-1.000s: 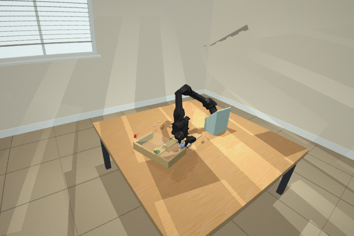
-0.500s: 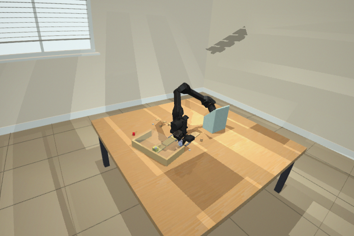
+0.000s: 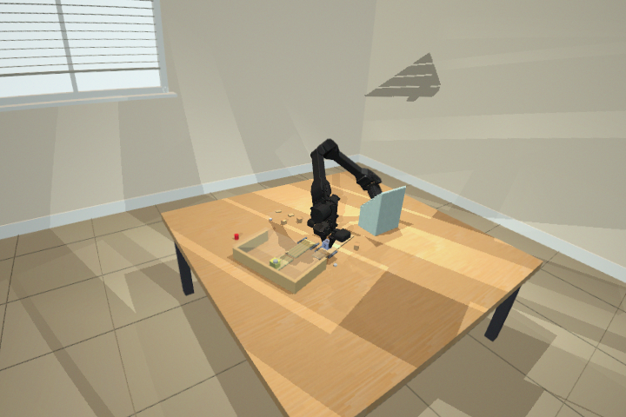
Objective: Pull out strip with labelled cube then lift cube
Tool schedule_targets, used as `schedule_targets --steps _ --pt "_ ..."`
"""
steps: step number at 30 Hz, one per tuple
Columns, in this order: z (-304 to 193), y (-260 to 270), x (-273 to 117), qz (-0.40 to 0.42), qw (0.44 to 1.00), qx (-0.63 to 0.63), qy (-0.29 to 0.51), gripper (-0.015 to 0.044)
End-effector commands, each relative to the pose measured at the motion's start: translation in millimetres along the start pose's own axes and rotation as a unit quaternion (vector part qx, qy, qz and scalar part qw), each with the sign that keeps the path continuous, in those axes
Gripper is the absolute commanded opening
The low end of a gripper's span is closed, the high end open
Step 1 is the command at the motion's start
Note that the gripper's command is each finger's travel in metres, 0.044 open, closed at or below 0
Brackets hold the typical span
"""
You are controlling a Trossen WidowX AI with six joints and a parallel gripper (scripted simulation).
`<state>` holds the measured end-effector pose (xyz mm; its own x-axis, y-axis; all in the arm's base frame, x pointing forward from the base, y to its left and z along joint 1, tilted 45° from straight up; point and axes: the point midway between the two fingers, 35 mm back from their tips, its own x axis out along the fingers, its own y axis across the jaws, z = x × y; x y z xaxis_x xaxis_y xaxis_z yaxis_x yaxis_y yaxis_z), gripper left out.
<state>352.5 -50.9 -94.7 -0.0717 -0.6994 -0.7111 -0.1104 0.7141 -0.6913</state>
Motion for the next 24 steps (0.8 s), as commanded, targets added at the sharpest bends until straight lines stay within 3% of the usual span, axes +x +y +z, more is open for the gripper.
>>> schedule_targets --steps 1,18,24 --pt "-13.7 0.9 -10.0 0.001 1.000 0.000 -0.001 0.0000" --pt "-56.8 2.5 -16.4 0.001 1.000 -0.001 0.000 0.0000" --pt "-56.6 2.7 -50.2 0.001 1.000 -0.001 0.000 0.0000"
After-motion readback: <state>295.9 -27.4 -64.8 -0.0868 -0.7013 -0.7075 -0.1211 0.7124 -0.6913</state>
